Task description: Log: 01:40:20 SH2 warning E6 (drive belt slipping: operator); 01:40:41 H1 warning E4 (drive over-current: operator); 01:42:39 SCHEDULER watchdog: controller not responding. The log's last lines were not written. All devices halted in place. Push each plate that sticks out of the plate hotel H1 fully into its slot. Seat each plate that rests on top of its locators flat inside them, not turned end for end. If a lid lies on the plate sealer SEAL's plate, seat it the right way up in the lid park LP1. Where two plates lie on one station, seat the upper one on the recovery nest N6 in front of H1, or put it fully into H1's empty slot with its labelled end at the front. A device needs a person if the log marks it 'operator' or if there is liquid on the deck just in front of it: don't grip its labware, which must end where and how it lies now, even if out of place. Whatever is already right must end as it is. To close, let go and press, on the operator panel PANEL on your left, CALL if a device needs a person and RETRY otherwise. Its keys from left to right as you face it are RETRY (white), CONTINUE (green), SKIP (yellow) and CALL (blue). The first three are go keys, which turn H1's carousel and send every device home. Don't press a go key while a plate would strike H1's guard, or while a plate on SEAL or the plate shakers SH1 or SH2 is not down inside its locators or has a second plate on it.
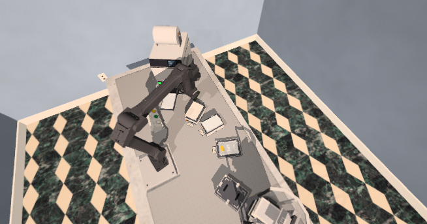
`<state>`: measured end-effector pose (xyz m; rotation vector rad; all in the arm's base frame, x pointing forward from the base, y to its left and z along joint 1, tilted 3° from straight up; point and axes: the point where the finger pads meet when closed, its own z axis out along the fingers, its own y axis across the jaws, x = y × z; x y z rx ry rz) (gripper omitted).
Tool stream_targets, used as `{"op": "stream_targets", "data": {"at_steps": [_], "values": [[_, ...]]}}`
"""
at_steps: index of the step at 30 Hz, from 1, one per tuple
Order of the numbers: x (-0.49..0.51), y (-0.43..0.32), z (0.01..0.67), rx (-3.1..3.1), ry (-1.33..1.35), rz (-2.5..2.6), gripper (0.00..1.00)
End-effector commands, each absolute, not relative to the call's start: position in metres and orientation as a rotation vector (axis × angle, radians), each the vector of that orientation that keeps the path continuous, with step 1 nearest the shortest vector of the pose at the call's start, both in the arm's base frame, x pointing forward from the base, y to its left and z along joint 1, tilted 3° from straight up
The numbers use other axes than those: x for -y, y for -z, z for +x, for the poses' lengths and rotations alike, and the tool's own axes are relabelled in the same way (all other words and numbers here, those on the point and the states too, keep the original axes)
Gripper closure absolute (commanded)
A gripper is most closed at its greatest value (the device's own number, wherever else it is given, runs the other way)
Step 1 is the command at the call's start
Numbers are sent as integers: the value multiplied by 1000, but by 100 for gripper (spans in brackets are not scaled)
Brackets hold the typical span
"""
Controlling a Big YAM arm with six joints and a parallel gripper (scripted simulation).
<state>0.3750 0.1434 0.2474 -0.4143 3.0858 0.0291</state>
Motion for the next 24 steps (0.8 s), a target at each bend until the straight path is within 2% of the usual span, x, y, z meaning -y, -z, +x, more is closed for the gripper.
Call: {"op": "stream_targets", "data": {"at_steps": [1,13,24], "values": [[-137,-271,400,-3028,-52,-423,0],[-106,-270,414,-3035,-48,-372,0],[-67,-278,417,-3038,-64,124,0]]}}
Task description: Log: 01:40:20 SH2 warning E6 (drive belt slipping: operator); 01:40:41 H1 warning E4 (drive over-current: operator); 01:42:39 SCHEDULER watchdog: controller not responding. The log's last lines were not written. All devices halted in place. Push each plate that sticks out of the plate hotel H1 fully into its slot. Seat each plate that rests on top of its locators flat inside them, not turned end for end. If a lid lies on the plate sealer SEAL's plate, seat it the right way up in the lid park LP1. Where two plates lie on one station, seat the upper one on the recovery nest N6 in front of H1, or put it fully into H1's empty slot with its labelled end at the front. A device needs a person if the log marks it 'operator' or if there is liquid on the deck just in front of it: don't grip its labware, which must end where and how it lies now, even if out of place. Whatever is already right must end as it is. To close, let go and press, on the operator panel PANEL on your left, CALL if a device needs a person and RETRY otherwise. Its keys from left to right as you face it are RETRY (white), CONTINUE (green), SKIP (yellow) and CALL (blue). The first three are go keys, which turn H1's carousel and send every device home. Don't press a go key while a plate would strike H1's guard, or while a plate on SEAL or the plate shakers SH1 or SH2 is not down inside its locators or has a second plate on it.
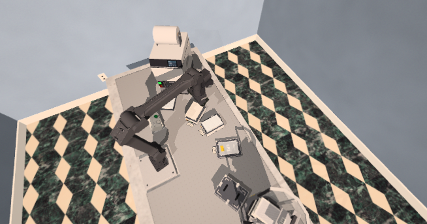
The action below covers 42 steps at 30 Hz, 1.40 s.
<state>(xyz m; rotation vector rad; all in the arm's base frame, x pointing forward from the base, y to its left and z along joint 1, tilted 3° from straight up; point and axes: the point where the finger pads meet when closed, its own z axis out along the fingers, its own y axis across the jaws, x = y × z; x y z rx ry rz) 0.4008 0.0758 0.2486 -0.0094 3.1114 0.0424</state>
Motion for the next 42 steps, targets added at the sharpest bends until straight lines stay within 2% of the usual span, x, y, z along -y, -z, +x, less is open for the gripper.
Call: {"op": "stream_targets", "data": {"at_steps": [1,35,42], "values": [[-64,-278,418,-3038,-63,124,0],[38,-267,434,-3062,-43,92,0],[29,-273,433,-3045,-45,186,0]]}}
